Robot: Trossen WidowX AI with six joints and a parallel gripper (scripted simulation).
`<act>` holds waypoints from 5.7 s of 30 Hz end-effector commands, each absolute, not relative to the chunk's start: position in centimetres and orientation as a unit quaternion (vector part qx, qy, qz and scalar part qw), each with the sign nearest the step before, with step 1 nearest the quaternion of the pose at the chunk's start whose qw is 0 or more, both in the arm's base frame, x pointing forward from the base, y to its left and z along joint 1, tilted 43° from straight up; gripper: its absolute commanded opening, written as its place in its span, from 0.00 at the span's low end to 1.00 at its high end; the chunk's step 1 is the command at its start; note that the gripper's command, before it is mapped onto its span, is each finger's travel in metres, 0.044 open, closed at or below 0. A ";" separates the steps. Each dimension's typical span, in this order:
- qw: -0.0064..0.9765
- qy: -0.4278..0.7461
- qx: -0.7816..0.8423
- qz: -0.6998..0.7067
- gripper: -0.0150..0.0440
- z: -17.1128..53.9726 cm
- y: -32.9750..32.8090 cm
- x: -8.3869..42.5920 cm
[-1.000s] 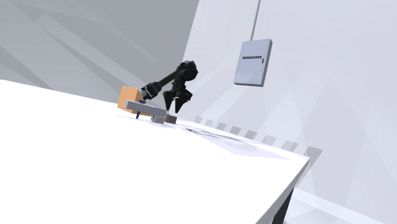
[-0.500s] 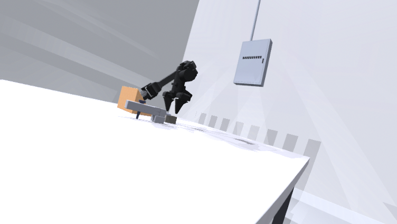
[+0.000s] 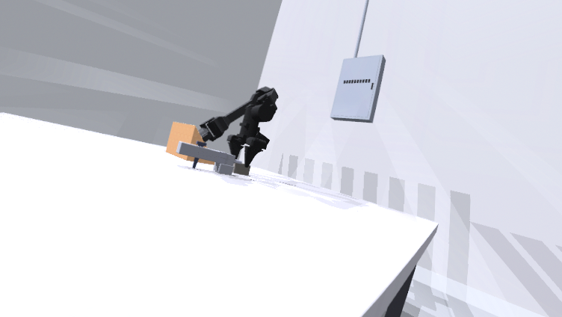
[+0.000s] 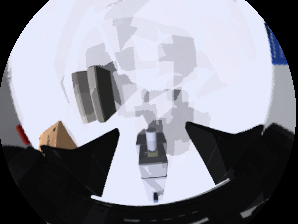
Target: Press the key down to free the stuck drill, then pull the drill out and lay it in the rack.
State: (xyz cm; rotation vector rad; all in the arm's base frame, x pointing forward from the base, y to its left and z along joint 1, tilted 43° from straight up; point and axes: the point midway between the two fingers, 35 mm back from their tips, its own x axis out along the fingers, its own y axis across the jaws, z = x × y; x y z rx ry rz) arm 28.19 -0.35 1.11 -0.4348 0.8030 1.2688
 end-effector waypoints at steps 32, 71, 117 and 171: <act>0.710 0.362 -0.195 0.572 0.30 -0.8 0.7 28.1; 0.709 0.362 -0.192 0.574 0.30 1.8 3.6 29.2; 0.712 0.361 -0.189 0.573 0.78 0.6 3.0 28.9; 0.710 0.361 -0.190 0.574 0.25 3.3 5.3 29.9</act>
